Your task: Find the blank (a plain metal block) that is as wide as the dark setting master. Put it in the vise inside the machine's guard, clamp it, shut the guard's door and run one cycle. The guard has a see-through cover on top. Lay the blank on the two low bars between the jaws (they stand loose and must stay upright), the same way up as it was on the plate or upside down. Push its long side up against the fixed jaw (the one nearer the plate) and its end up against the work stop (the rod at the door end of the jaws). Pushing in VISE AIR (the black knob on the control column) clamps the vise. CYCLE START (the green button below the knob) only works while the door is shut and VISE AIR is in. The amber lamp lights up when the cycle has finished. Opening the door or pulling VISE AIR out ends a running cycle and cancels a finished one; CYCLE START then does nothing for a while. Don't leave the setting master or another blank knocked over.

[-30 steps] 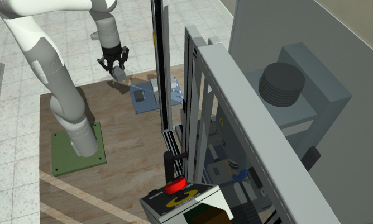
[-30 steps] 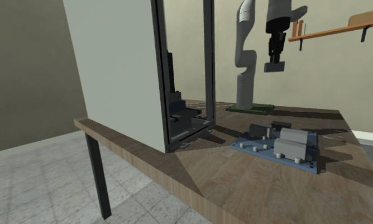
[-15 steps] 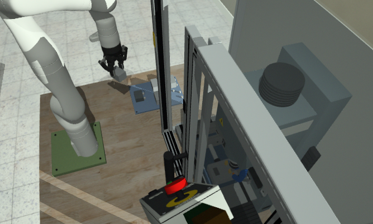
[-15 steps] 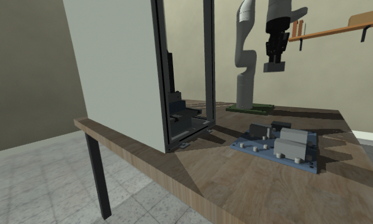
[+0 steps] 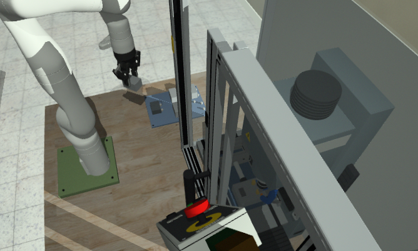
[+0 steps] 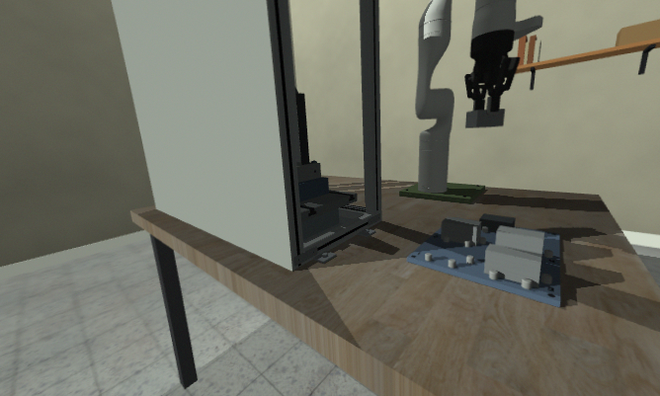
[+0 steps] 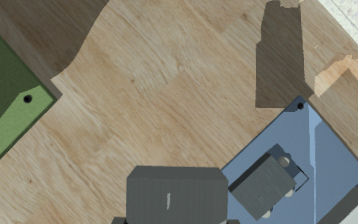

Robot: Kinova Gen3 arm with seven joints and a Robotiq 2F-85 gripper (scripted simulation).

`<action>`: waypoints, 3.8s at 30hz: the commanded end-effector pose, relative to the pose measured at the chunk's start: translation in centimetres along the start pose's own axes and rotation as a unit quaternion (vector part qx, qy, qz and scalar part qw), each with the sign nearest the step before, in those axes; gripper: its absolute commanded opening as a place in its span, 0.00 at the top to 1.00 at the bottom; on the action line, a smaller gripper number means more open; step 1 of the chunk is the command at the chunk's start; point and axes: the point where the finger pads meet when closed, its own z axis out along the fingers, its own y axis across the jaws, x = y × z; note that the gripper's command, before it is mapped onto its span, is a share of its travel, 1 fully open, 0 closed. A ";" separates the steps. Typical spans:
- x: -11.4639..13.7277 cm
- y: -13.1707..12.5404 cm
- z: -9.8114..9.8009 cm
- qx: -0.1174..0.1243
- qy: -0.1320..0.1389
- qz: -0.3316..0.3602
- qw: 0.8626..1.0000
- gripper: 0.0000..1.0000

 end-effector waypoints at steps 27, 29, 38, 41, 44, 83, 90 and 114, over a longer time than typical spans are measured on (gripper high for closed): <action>0.0 0.0 0.0 -0.002 0.002 -0.229 0.973 0.90; 0.0 0.0 0.0 -0.002 0.002 -0.229 0.973 0.90; 0.0 0.0 0.0 -0.002 0.003 -0.320 0.948 0.90; 0.0 -0.1 0.0 -0.003 0.004 -0.341 0.940 0.90; 0.0 -0.1 0.0 -0.003 0.004 -0.341 0.940 0.90; -3.3 -3.3 -1.8 -0.004 0.006 -0.383 0.924 0.90; -6.5 -6.4 -3.5 -0.003 0.006 -0.383 0.924 0.90; -9.5 -9.6 -5.1 -0.003 0.006 -0.383 0.924 0.90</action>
